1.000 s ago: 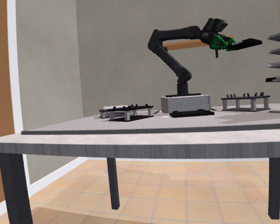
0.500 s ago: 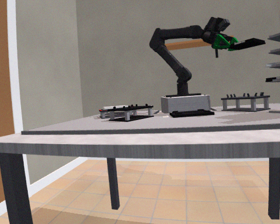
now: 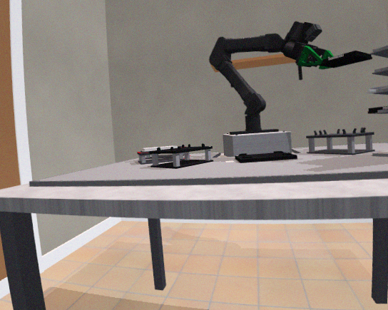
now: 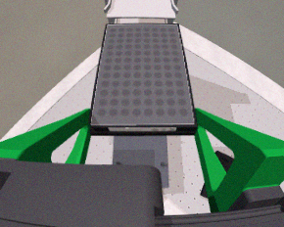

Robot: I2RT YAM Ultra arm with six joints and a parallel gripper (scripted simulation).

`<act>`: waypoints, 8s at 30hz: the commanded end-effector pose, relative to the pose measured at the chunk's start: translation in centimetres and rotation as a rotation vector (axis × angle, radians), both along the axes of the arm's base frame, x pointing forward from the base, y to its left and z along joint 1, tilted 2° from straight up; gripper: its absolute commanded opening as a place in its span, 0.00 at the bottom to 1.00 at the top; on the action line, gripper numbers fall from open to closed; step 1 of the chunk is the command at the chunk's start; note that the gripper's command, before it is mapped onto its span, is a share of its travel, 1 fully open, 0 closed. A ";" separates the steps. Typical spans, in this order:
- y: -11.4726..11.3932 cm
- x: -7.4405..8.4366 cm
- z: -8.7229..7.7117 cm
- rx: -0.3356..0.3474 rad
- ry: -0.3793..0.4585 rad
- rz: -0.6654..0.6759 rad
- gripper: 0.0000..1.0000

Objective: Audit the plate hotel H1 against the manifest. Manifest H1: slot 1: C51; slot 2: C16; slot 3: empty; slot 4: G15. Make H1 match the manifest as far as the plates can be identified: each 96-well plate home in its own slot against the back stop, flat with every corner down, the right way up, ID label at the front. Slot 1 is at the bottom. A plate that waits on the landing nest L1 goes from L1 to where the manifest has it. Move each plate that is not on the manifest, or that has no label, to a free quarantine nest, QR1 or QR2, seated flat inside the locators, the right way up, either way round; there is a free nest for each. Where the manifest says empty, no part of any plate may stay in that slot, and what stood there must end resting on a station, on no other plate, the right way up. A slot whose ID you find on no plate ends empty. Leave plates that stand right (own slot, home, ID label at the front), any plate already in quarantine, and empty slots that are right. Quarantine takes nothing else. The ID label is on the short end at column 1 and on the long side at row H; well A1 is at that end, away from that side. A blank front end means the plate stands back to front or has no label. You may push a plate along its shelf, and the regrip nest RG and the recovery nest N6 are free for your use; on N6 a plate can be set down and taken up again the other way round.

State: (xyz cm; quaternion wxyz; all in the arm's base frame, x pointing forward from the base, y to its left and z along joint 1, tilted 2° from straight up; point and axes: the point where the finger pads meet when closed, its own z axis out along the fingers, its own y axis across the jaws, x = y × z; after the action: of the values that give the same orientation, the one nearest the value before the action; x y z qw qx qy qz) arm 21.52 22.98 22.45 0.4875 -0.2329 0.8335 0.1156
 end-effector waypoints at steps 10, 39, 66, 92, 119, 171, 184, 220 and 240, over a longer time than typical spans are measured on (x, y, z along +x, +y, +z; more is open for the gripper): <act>0.9 1.2 1.8 0.045 -0.029 0.001 0.86; 2.2 3.3 2.0 0.045 -0.030 0.001 0.86; 3.0 4.7 1.9 0.045 -0.031 0.001 0.86; 3.7 6.0 1.5 0.045 -0.031 0.001 0.86; 4.5 7.4 1.2 0.045 -0.032 0.001 0.86; 5.4 8.9 0.3 0.045 -0.032 0.001 0.86; 5.7 9.5 0.0 0.045 -0.033 0.001 0.86; 5.7 9.6 -0.3 0.045 -0.033 0.001 1.00; 4.3 7.1 -0.4 0.045 -0.032 0.001 1.00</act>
State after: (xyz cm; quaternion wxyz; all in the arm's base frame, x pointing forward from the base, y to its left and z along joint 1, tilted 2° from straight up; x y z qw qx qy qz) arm 28.77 27.45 20.74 0.4932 -0.2325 0.8290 0.1242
